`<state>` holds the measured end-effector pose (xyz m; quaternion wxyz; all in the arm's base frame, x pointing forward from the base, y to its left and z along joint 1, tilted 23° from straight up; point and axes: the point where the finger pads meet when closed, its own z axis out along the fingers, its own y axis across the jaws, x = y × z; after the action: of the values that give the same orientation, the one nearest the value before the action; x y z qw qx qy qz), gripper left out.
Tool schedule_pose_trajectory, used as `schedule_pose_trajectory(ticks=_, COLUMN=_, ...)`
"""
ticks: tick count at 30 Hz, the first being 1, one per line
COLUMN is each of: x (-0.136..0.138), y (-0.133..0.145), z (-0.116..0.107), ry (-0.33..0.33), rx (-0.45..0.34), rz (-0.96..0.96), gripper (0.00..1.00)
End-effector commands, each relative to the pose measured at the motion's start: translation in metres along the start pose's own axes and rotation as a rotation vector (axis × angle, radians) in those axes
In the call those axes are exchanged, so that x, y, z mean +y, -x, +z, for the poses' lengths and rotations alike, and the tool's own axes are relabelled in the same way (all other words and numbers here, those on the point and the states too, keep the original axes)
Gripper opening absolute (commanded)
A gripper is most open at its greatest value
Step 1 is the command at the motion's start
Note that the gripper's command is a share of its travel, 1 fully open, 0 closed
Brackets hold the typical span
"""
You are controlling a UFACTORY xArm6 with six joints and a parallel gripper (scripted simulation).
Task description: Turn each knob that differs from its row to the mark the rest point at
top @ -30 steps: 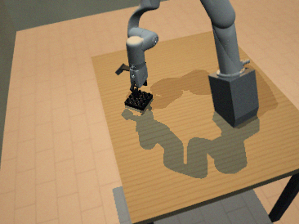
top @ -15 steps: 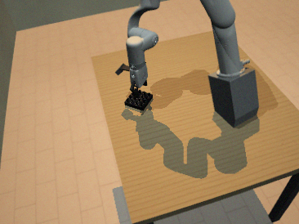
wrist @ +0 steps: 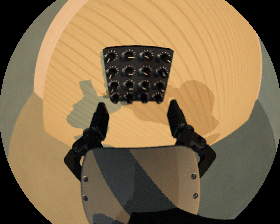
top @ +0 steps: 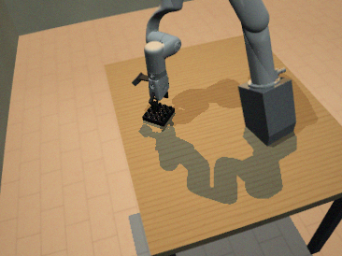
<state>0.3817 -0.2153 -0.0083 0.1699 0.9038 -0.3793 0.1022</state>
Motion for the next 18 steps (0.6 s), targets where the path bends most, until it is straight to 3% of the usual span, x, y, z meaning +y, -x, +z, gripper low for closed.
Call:
schedule_pose_trajectory(ticks=1, x=-0.001, y=0.0, z=-0.001, ry=-0.001, rx=0.003, rz=0.0, gripper=1.0)
schedule_pose_trajectory(ticks=18, x=-0.002, y=0.024, z=0.0, ry=-0.001, rx=0.005, rz=0.0, gripper=1.0)
